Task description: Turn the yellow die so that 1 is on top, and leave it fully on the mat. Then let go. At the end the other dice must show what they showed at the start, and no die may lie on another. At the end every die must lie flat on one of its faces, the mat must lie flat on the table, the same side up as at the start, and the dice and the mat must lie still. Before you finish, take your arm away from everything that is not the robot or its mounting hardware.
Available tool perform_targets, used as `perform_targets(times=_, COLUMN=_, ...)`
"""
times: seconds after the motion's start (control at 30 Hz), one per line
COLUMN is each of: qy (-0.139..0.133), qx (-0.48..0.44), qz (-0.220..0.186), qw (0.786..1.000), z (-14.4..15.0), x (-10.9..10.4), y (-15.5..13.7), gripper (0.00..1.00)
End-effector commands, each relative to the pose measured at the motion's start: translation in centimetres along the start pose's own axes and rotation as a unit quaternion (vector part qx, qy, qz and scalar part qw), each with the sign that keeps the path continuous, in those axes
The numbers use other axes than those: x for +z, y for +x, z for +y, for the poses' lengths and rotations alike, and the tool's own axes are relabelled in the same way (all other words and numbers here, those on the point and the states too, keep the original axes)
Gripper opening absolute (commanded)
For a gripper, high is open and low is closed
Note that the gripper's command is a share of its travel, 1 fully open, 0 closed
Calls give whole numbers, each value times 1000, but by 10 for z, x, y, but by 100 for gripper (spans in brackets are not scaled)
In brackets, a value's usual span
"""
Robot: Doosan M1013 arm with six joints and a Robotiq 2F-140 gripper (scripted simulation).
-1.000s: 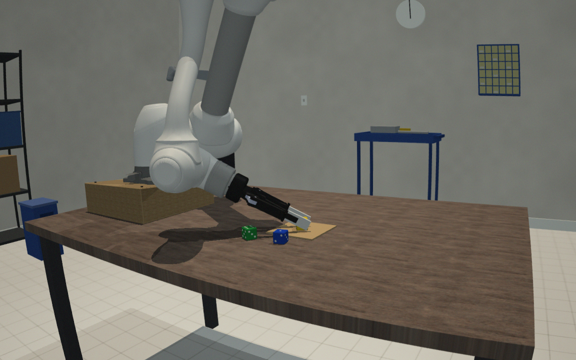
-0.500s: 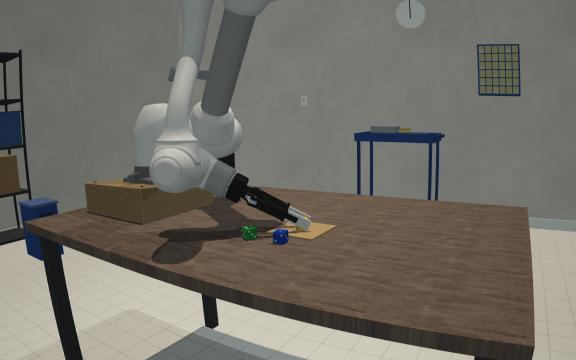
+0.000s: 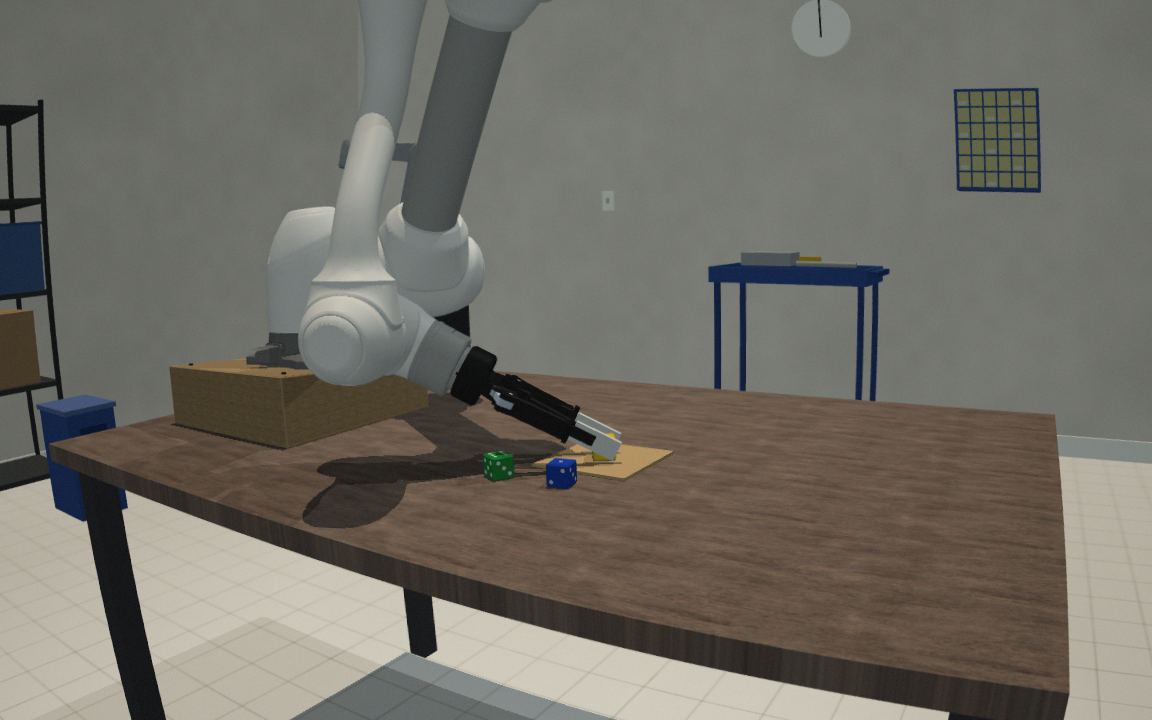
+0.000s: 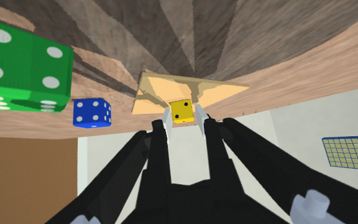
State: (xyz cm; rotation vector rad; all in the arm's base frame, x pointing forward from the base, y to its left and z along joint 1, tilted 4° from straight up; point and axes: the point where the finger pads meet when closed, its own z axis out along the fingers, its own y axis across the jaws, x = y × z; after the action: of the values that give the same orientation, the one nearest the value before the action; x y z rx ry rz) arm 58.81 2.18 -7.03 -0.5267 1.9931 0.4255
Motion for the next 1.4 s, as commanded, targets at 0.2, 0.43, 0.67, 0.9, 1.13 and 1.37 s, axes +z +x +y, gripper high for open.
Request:
perform_targets(times=0.2, qy=0, qx=0, qz=0, qw=1000, z=0, x=-17, y=0, gripper=28)
perform_targets(times=0.43, qy=0, qx=0, qz=0, qw=1000, z=0, x=-42, y=0, gripper=28)
perform_targets(times=0.67, qy=0, qx=0, qz=0, qw=1000, z=0, x=-49, y=0, gripper=28)
perform_targets(times=0.9, qy=0, qx=0, qz=0, qw=1000, z=0, x=-51, y=-4, gripper=28)
perform_targets(times=1.13, qy=0, qx=0, qz=0, qw=1000, z=0, x=-59, y=-18, gripper=28)
perform_targets(times=1.37, qy=0, qx=0, qz=0, qw=1000, z=0, x=-73, y=-45, gripper=28)
